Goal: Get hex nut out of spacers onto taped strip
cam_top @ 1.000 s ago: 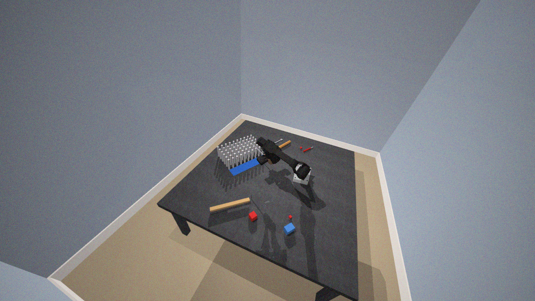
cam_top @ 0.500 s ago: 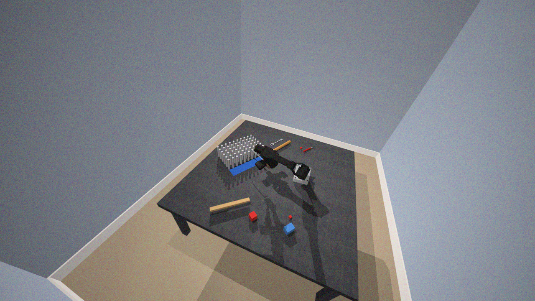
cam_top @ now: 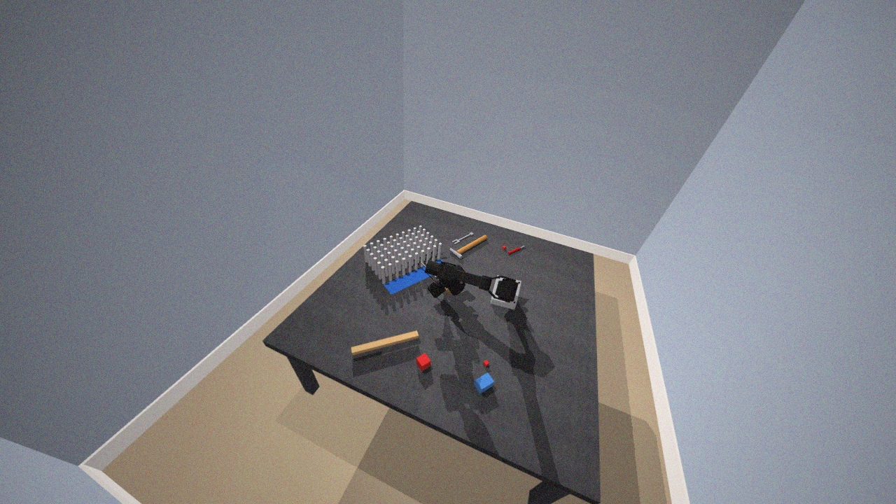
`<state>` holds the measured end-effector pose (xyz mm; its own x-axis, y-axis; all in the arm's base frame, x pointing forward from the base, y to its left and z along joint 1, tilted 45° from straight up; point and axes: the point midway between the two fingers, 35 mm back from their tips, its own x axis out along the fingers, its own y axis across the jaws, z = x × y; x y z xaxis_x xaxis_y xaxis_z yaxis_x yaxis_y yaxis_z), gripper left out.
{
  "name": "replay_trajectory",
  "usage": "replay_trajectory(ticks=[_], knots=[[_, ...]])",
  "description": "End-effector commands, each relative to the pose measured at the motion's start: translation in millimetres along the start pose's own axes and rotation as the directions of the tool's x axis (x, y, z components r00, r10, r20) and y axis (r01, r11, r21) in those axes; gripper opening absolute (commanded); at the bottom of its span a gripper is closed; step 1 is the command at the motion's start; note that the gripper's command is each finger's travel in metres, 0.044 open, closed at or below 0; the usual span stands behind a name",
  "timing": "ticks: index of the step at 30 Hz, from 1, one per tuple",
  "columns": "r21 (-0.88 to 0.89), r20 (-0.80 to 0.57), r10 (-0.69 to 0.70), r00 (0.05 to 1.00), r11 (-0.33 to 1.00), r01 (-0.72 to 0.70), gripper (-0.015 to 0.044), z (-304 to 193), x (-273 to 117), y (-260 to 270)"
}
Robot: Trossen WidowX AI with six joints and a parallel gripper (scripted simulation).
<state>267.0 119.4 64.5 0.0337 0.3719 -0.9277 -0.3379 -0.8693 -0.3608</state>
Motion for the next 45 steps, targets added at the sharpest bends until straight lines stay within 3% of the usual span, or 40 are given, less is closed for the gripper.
replay_trajectory(ticks=[1,45], knots=[[0.006,-0.008,0.001,1.0,1.0,-0.001,0.0,9,14,-2],[0.004,-0.01,-0.001,1.0,1.0,0.001,0.0,-14,24,-3]])
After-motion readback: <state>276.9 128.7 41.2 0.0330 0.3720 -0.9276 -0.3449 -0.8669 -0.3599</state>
